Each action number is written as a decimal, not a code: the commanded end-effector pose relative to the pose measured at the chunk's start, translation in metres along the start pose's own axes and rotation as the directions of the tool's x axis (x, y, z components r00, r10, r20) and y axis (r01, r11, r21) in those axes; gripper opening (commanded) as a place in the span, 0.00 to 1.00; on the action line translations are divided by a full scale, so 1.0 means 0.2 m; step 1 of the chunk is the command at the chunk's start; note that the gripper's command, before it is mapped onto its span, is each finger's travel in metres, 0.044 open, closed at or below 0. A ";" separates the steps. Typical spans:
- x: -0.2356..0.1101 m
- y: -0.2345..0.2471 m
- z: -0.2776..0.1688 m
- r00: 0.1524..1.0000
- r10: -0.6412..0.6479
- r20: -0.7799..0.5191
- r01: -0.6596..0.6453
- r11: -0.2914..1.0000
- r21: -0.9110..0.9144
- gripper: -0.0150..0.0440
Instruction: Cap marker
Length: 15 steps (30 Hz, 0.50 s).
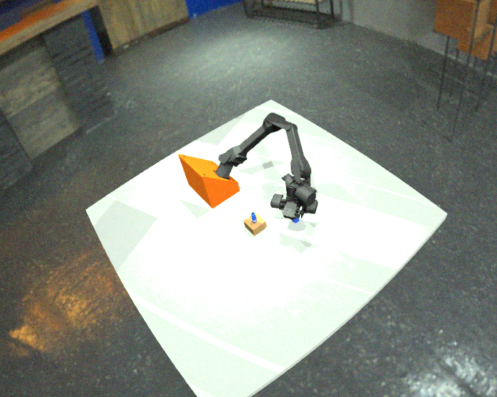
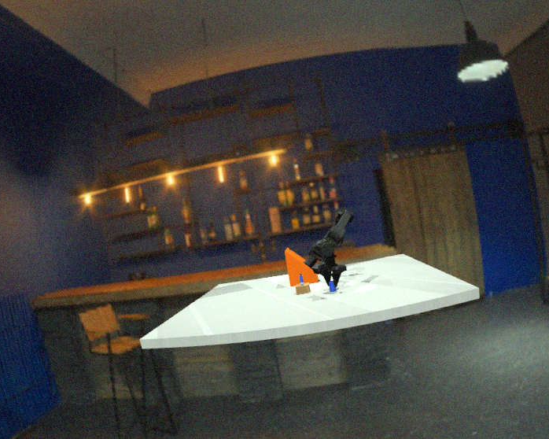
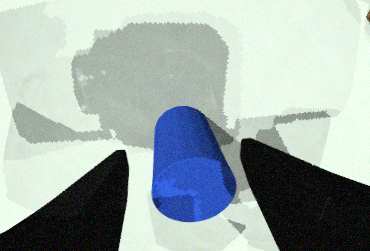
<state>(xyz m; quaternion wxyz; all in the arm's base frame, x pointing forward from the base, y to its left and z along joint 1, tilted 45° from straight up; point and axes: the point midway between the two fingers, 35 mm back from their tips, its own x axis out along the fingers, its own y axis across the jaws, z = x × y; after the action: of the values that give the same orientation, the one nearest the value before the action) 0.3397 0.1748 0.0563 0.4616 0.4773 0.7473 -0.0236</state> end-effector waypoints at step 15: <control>0.06 0.00 0.00 1.000 0.001 -0.006 0.000 1.000 0.007 0.44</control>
<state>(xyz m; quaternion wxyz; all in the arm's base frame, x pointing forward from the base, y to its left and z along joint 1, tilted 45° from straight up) 0.3374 0.1820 0.0480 0.4602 0.4769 0.7485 -0.0238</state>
